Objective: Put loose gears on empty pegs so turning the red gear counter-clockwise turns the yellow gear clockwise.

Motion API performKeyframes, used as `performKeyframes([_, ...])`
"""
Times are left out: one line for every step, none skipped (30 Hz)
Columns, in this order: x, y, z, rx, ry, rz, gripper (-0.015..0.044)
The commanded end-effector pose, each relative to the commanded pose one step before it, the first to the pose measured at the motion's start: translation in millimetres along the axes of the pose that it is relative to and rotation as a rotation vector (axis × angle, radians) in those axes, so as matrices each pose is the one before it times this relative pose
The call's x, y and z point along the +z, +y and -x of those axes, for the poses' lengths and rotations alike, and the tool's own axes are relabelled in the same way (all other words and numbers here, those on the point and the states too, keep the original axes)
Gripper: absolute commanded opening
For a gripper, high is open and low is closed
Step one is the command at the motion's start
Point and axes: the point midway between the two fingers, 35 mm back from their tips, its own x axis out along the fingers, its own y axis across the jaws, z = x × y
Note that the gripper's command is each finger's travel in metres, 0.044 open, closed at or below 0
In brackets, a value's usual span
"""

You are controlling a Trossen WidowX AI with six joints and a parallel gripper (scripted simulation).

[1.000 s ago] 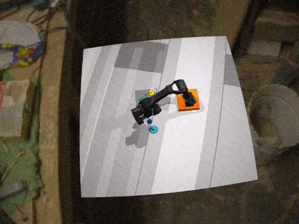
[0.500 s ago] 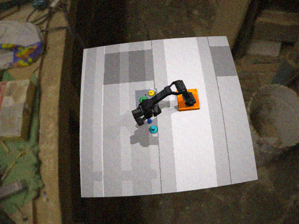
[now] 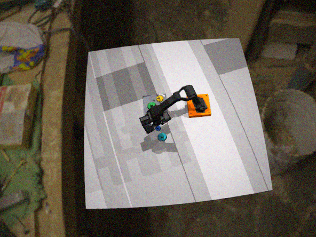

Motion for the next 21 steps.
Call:
performKeyframes([-0.7, 0.27, -0.49, 0.00151, 0.00388, -0.0044, 0.0204])
performKeyframes([0.0, 0.0, 0.0, 0.0, 0.0, 0.0, 0.0177])
performKeyframes([0.0, 0.0, 0.0, 0.0, 0.0, 0.0, 0.0151])
performKeyframes([0.0, 0.0, 0.0, 0.0, 0.0, 0.0, 0.0125])
performKeyframes([0.0, 0.0, 0.0, 0.0, 0.0, 0.0, 0.0099])
performKeyframes([0.0, 0.0, 0.0, 0.0, 0.0, 0.0, 0.0072])
performKeyframes([0.0, 0.0, 0.0, 0.0, 0.0, 0.0, 0.0066])
performKeyframes([0.0, 0.0, 0.0, 0.0, 0.0, 0.0, 0.0059])
performKeyframes([0.0, 0.0, 0.0, 0.0, 0.0, 0.0, 0.0053])
performKeyframes([0.0, 0.0, 0.0, 0.0, 0.0, 0.0, 0.0046])
performKeyframes([0.0, 0.0, 0.0, 0.0, 0.0, 0.0, 0.0039])
performKeyframes([0.0, 0.0, 0.0, 0.0, 0.0, 0.0, 0.0032])
performKeyframes([0.0, 0.0, 0.0, 0.0, 0.0, 0.0, 0.0026])
performKeyframes([0.0, 0.0, 0.0, 0.0, 0.0, 0.0, 0.0])
performKeyframes([0.0, 0.0, 0.0, 0.0, 0.0, 0.0, 0.0])
performKeyframes([0.0, 0.0, 0.0, 0.0, 0.0, 0.0, 0.0])
performKeyframes([0.0, 0.0, 0.0, 0.0, 0.0, 0.0, 0.0])
performKeyframes([0.02, 0.1, 0.36, 0.00001, 0.0, 0.0, 0.0])
performKeyframes([0.06, 0.31, 1.07, 0.00003, -0.00001, 0.0, 0.0])
performKeyframes([0.1, 0.5, 1.78, 0.00004, -0.00002, 0.0, 0.0])
performKeyframes([0.11, 0.59, 2.17, 0.00005, -0.00002, 0.0, 0.0])
